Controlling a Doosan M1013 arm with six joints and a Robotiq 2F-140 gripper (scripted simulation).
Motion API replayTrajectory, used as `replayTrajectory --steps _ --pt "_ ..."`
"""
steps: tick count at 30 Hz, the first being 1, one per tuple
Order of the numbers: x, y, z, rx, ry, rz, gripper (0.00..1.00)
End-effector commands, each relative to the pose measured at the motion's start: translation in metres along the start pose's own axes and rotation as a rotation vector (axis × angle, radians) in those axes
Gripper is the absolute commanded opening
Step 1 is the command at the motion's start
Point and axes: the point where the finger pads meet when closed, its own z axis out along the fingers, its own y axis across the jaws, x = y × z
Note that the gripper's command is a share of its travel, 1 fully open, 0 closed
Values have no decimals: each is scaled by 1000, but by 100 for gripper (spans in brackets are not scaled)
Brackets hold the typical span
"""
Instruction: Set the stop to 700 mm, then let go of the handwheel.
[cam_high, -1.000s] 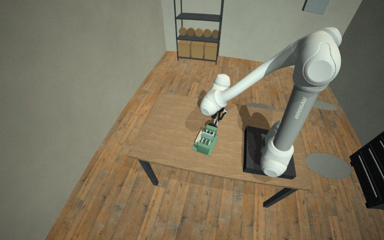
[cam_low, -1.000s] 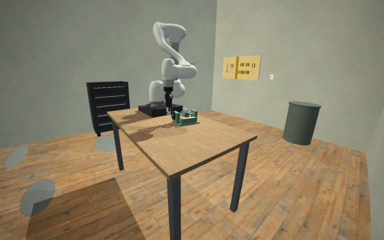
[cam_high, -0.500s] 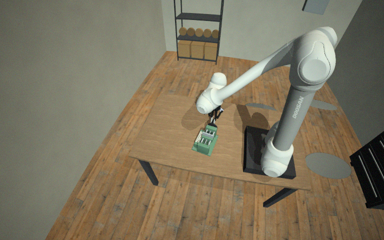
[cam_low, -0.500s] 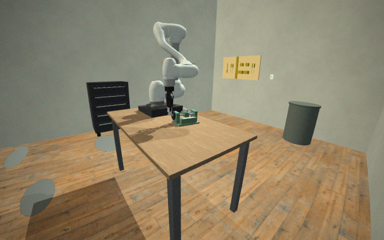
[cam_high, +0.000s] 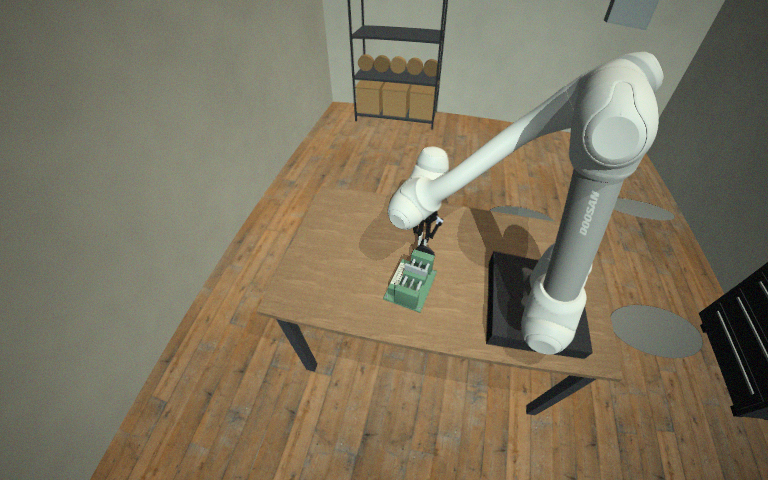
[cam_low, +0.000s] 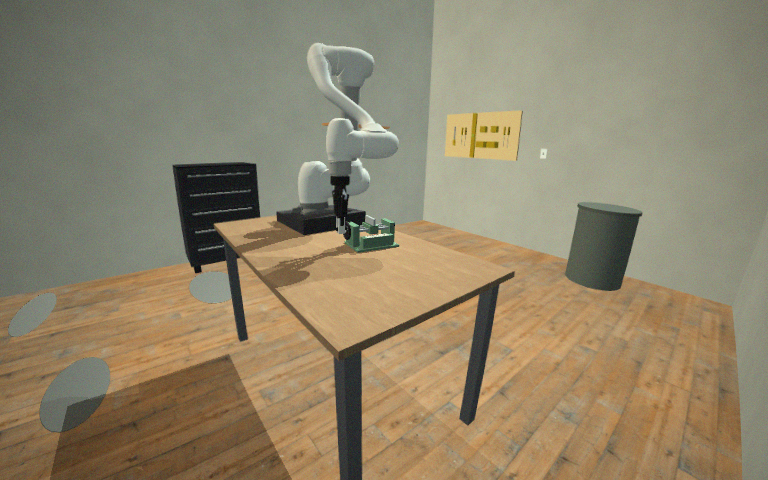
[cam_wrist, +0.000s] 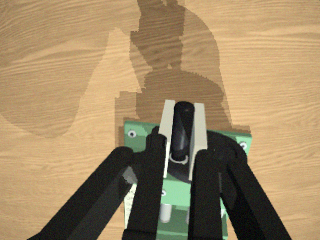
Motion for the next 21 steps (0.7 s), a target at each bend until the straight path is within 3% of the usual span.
replayTrajectory --steps 1,21 --pt "0 -1 1 0 0 0 4" --pt "0 -4 23 0 0 0 4"
